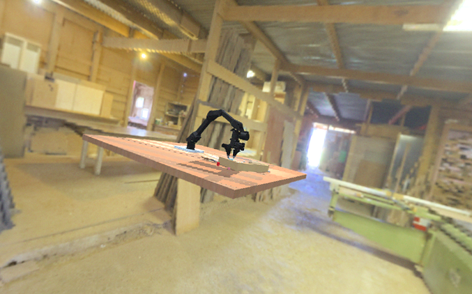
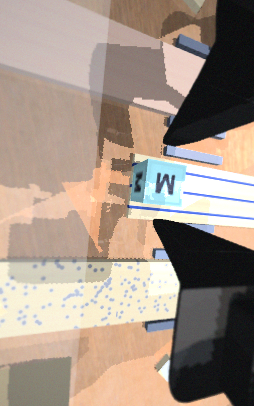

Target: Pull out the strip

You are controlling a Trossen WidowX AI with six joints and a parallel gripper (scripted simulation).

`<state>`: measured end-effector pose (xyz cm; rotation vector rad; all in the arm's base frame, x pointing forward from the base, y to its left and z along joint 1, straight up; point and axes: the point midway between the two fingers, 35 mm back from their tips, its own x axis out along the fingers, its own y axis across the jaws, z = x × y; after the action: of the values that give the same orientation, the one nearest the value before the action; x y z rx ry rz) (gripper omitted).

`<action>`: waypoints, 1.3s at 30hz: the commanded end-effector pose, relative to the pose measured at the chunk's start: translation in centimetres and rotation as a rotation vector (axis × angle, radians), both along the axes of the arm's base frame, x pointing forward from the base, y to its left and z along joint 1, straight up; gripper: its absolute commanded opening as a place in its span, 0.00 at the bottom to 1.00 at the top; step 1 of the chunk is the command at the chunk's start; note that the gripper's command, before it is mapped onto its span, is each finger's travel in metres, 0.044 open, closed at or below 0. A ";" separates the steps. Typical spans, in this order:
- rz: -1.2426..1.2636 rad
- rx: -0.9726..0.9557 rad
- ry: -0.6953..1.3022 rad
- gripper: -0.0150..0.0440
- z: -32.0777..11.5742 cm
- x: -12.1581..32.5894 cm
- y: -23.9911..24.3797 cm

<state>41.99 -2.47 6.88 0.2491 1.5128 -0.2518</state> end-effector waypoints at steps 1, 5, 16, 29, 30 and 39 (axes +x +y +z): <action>0.005 0.005 0.002 0.68 -0.8 0.0 0.1; 0.005 0.005 0.002 0.68 -1.4 0.0 0.1; 0.000 0.000 0.003 0.63 -2.4 -0.1 0.0; 0.000 0.000 0.003 0.29 -2.3 -0.1 0.0; 0.000 0.000 0.003 0.25 -2.2 -0.3 0.0; 0.003 0.003 0.005 0.25 0.1 -3.6 0.2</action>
<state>39.39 -2.35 5.81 0.2485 1.5304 -0.2543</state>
